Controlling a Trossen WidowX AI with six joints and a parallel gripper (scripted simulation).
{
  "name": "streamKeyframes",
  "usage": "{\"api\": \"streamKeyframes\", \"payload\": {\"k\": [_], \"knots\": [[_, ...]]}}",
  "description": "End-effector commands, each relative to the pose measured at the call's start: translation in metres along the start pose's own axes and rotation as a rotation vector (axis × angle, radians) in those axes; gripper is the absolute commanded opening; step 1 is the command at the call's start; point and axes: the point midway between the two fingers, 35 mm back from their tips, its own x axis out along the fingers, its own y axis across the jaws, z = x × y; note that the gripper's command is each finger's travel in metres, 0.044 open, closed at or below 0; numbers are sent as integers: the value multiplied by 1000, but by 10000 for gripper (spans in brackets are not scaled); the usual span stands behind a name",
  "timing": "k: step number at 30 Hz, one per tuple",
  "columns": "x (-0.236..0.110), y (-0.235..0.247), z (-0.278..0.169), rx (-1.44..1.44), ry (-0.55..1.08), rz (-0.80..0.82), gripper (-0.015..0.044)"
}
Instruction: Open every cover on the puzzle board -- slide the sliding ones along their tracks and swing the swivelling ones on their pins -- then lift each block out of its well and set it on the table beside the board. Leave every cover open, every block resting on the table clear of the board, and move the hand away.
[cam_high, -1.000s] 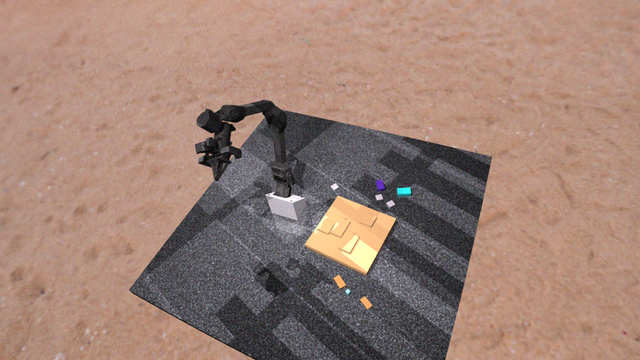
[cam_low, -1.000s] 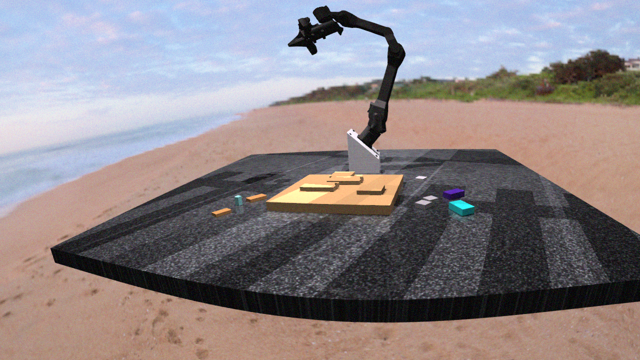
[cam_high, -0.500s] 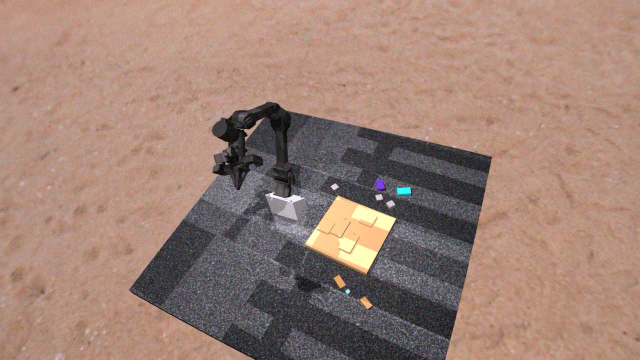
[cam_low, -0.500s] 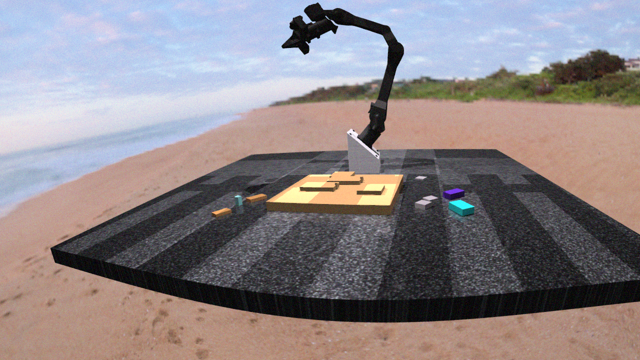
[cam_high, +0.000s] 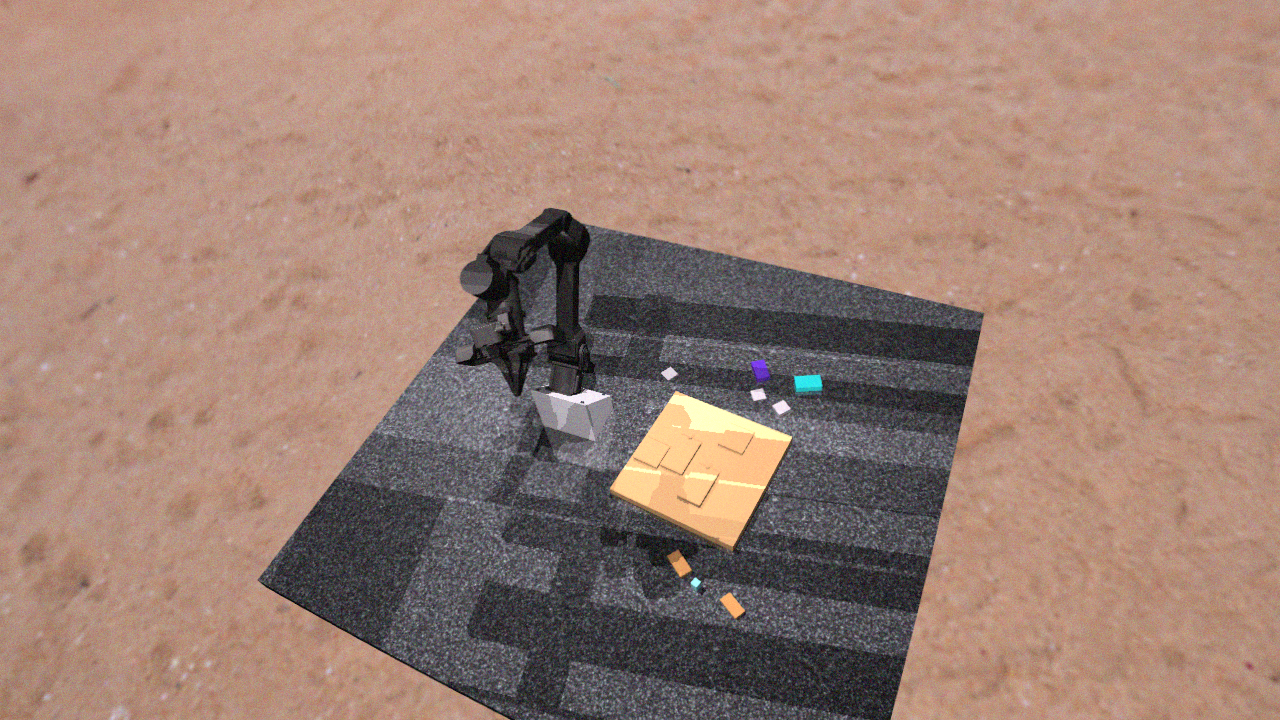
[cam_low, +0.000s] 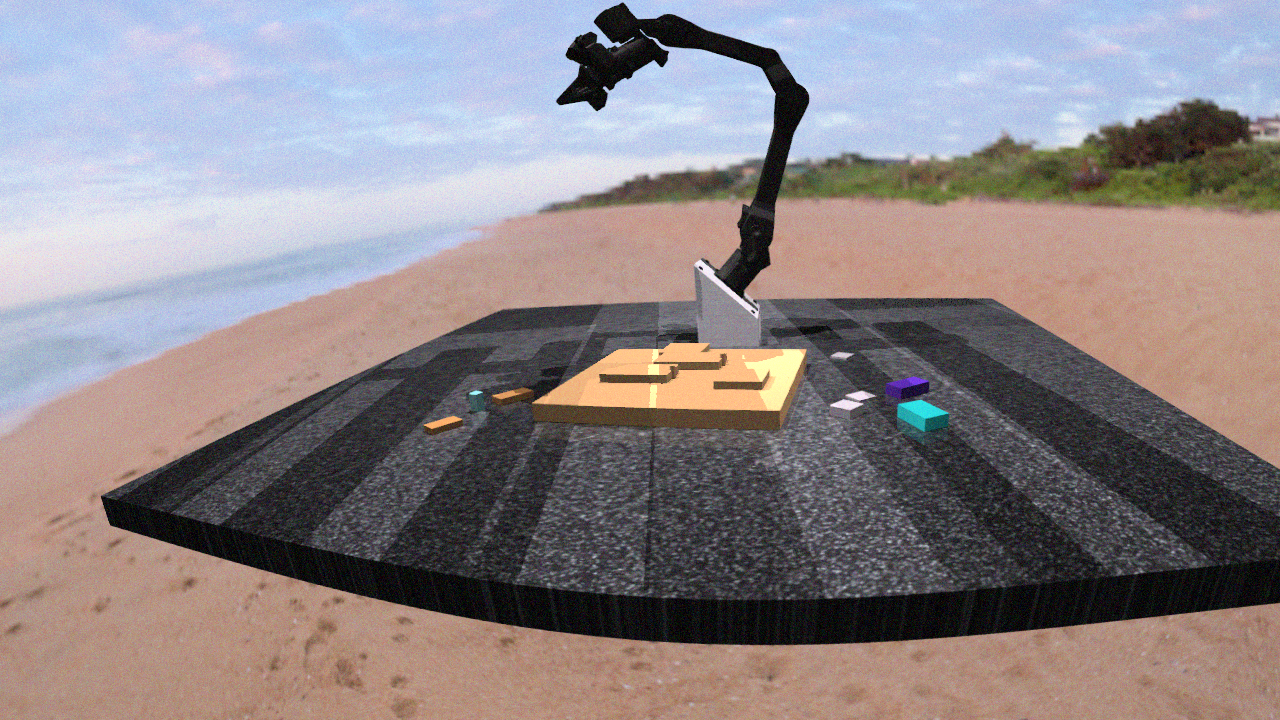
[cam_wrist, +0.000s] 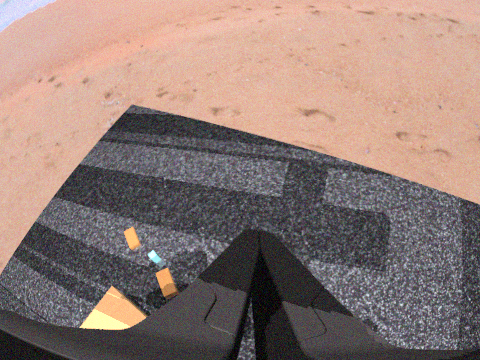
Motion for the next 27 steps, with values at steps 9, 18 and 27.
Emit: {"api": "streamKeyframes", "payload": {"k": [9, 18, 27], "knots": [[30, 51, -32, -133, 115, 58, 0], [50, 89, -60, -235, 201, 100, 0], [66, 124, -94, -337, 288, 139, 0]]}}
